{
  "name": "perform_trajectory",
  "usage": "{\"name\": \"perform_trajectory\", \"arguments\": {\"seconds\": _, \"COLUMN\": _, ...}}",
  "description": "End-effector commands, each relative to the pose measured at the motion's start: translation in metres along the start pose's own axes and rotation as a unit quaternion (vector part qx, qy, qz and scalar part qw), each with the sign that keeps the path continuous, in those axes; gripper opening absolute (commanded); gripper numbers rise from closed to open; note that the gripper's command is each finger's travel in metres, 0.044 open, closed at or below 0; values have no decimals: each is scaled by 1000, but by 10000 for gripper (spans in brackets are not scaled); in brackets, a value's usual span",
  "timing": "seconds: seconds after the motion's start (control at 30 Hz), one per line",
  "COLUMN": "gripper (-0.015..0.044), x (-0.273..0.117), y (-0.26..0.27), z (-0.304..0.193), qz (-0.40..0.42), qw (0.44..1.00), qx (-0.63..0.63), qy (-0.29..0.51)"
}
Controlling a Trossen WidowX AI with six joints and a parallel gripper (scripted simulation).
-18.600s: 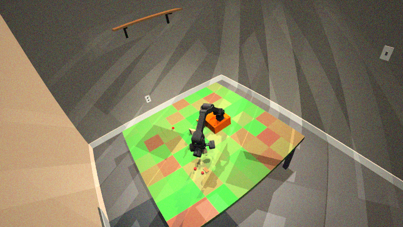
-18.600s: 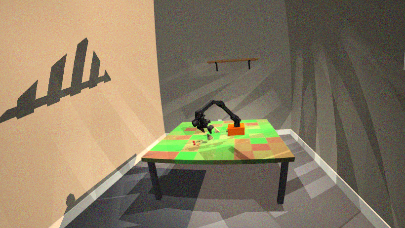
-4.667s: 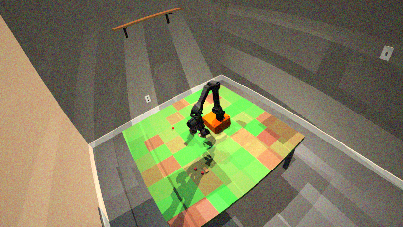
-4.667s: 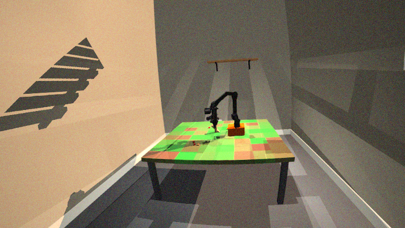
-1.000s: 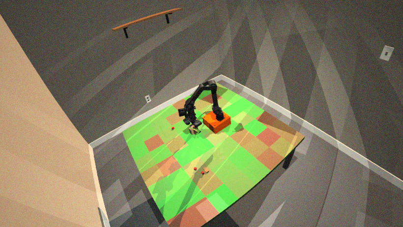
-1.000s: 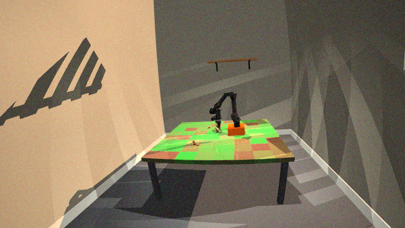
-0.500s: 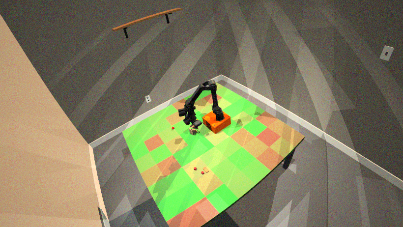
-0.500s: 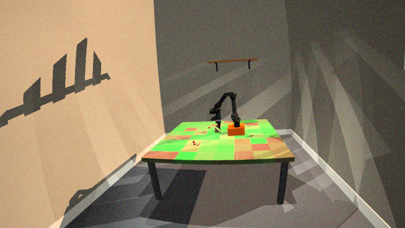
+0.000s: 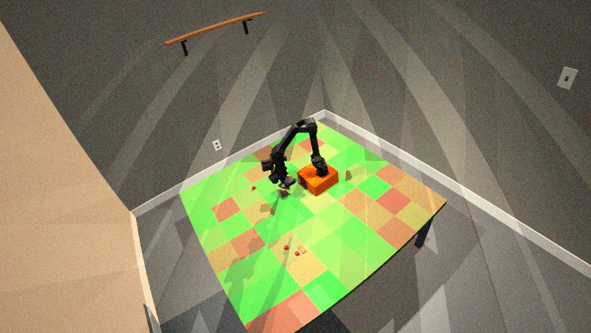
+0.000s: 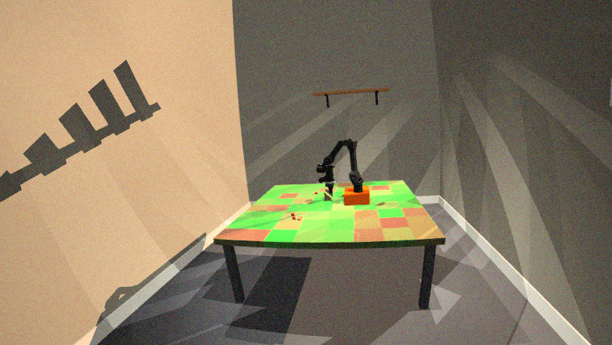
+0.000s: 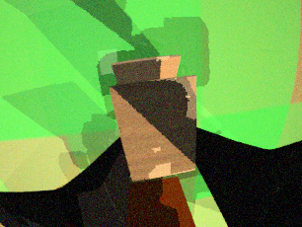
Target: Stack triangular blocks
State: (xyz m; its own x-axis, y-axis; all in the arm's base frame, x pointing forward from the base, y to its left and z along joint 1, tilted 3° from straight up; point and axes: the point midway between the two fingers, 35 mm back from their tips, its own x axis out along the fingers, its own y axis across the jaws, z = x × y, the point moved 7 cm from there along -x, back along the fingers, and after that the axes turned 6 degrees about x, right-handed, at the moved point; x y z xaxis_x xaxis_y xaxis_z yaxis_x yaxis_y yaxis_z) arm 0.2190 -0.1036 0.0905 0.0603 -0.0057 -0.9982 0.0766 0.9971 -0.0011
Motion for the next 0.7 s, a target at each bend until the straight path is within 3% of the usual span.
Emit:
{"name": "perform_trajectory", "arguments": {"seconds": 0.0, "gripper": 0, "x": 2, "y": -1, "z": 2, "qz": -2, "qw": 1000, "qx": 1, "qy": 1}}
{"name": "perform_trajectory", "arguments": {"seconds": 0.67, "gripper": 0, "x": 15, "y": 0, "z": 6, "qz": -2, "qw": 1000, "qx": 2, "qy": 1}}
